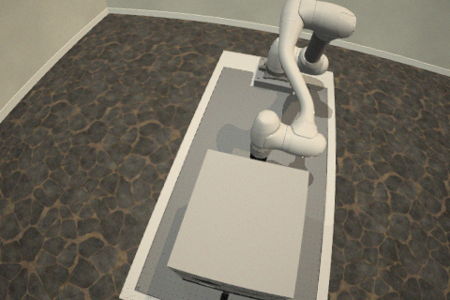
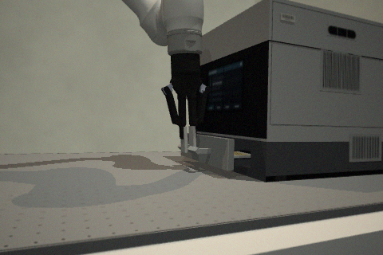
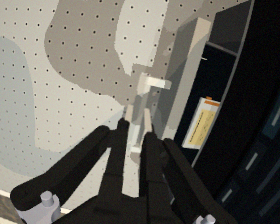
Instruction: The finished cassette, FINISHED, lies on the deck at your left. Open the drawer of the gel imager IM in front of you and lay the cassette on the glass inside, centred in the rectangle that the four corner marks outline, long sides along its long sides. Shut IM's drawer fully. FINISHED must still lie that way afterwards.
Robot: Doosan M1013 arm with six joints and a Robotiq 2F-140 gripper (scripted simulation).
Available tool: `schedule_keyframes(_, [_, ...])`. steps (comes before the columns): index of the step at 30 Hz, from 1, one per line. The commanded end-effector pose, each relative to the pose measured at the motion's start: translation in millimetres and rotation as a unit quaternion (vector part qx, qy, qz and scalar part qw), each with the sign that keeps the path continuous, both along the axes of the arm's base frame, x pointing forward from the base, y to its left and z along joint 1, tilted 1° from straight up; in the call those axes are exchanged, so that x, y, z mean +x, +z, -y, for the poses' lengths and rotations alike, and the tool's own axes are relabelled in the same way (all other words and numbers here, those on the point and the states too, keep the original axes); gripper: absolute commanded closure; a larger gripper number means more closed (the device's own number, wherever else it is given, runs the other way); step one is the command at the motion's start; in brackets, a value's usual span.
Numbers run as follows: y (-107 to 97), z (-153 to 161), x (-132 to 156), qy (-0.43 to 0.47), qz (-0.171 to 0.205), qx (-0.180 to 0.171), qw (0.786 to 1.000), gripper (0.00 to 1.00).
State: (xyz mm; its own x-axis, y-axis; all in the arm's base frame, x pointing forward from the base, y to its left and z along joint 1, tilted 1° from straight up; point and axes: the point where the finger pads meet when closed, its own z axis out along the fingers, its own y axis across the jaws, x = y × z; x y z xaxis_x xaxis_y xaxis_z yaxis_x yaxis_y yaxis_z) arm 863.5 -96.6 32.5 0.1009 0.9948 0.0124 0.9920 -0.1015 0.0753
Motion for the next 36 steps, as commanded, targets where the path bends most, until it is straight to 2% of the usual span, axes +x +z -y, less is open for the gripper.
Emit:
schedule_keyframes(1, [-4, 0, 0, -0.001, -0.004, 0.000, 1.000, 0.90])
schedule_keyframes(26, [-4, 0, 0, -0.001, -0.004, 0.000, 1.000, 0.90])
schedule_keyframes(27, [-4, 0, 1, -0.001, 0.007, -0.001, 1.000, 0.90])
schedule_keyframes(36, [-4, 1, 10, -0.001, 0.007, -0.001, 1.000, 0.90])
